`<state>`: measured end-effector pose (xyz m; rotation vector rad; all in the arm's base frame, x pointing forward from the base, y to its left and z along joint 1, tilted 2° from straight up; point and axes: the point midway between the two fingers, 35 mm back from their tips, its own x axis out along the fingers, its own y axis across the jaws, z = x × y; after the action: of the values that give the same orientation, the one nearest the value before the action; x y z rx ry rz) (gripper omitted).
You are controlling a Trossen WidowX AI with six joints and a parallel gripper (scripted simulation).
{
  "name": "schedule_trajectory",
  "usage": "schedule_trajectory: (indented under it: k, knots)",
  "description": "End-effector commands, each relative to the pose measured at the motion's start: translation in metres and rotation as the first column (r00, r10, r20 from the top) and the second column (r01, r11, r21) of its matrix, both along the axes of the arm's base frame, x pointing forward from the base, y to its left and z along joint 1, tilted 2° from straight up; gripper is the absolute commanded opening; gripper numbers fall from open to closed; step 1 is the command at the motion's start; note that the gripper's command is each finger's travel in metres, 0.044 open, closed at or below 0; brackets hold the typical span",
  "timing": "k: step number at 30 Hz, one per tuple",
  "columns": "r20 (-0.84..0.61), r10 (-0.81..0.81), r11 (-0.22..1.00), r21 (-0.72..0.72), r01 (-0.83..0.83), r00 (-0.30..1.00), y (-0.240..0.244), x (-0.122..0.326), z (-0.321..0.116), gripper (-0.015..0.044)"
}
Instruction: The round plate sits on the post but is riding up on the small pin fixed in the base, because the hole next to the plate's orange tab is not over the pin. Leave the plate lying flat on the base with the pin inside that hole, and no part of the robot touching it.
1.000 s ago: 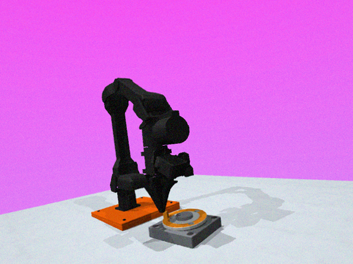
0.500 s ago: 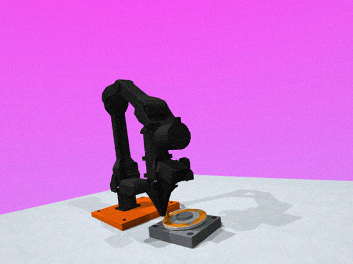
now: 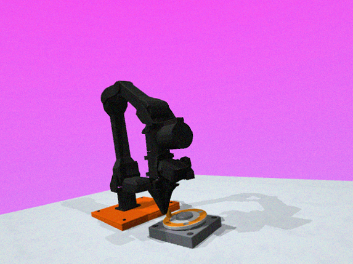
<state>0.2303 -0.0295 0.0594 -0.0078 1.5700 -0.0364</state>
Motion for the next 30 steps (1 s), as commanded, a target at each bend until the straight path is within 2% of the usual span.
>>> schedule_trajectory:
  k: [1,30]
  knots:
    - [-0.003,0.000,1.000,0.010,0.000,1.000,0.006,-0.004,-0.001,0.0000]
    - [-0.003,0.000,1.000,0.013,0.000,1.000,0.035,-0.004,-0.002,0.0000]
